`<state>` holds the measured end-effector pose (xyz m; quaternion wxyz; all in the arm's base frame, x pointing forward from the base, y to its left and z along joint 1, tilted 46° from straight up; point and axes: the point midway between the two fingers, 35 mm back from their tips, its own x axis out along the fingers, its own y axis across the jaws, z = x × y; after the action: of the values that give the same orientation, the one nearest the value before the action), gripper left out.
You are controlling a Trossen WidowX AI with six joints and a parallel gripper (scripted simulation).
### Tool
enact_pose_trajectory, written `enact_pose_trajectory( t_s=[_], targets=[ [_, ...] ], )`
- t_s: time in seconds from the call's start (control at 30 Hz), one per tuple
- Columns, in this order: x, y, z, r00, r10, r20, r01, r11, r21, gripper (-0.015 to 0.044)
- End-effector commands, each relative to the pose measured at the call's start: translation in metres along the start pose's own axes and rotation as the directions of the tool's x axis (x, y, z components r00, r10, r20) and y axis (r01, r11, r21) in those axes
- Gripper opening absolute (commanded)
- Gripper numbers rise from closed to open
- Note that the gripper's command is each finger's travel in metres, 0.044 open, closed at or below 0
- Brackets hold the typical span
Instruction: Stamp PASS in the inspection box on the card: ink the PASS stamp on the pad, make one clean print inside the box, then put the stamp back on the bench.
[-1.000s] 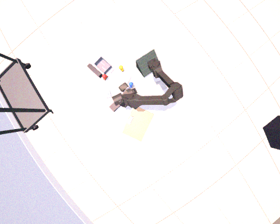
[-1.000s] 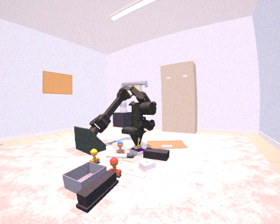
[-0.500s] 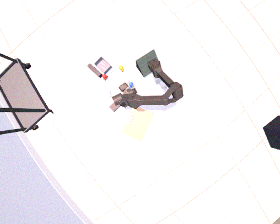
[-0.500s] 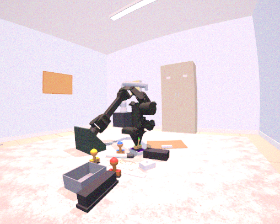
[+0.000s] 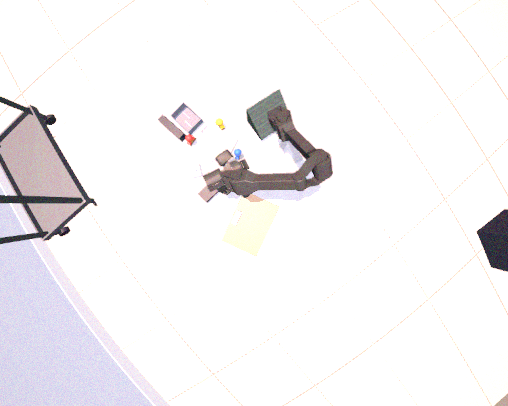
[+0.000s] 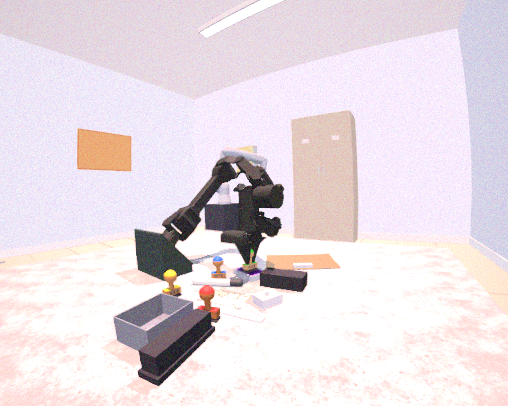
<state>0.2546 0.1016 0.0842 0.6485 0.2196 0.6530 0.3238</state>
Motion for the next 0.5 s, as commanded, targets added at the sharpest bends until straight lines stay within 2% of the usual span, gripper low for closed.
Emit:
enact_pose_trajectory(
  t_s=[0.0,0.47],
  targets=[
    [0.0007,0.0011,0.0003,1.0,0.004,0.0,-0.004,1.0,-0.002,0.0],
    [-0.0061,0.0009,0.0004,1.0,0.004,0.0,-0.004,1.0,-0.002,0.0]
  ],
)
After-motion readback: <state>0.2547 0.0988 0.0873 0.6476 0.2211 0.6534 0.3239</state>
